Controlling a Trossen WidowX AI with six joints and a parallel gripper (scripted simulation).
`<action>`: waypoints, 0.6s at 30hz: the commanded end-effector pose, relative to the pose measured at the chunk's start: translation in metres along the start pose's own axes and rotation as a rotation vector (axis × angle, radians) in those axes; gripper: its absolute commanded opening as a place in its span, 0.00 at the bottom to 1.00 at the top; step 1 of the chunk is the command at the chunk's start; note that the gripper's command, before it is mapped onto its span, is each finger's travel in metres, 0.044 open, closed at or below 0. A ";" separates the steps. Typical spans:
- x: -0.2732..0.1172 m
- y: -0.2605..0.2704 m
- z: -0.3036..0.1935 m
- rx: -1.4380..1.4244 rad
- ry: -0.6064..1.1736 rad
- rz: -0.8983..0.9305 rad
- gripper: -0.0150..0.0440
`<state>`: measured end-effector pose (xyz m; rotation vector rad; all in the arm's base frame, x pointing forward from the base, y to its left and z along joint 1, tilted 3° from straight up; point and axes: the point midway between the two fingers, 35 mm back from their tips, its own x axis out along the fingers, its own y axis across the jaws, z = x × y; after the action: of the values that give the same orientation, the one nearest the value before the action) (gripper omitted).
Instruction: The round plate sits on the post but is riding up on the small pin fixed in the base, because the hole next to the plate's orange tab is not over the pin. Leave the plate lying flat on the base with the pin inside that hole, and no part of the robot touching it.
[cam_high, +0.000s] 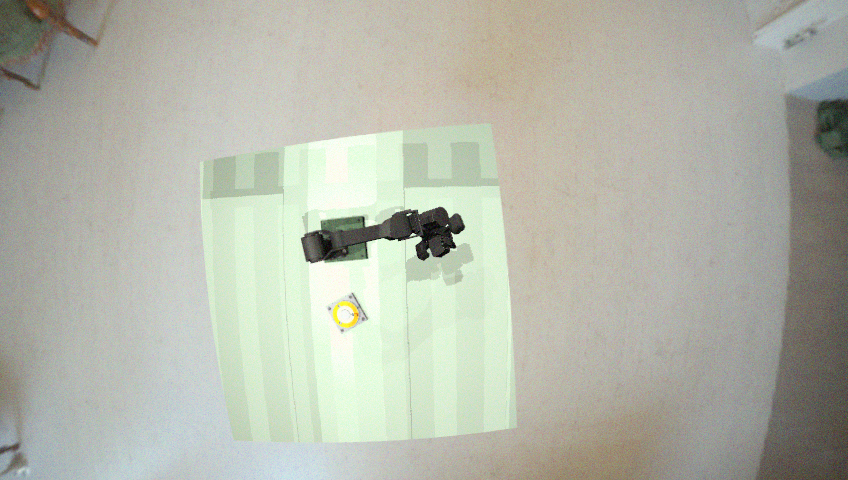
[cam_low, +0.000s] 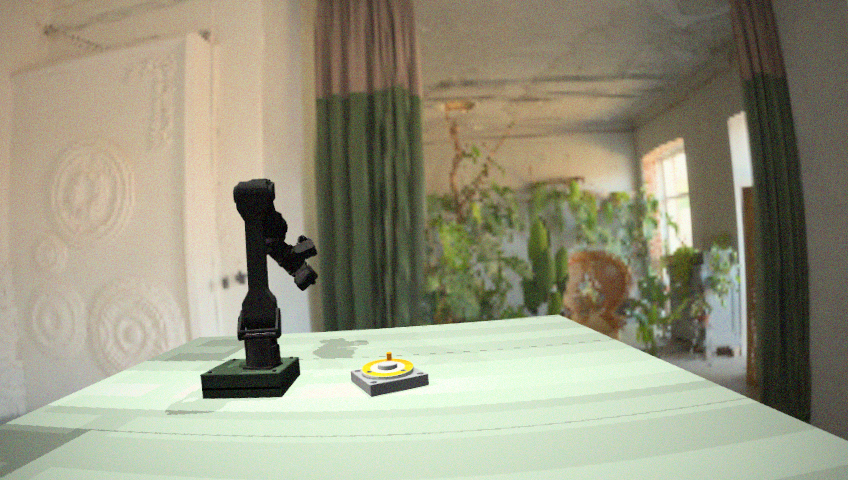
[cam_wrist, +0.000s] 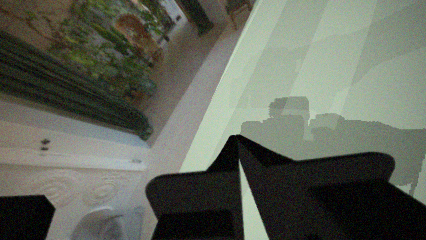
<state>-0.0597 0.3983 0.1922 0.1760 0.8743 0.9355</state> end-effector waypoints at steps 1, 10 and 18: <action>0.025 -0.048 0.034 -0.039 0.018 -0.139 0.25; 0.045 -0.151 0.090 0.012 0.082 -0.367 0.25; 0.036 -0.251 0.118 0.082 0.194 -0.547 0.25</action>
<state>0.1650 0.3280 0.1377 -0.0521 1.0118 0.4791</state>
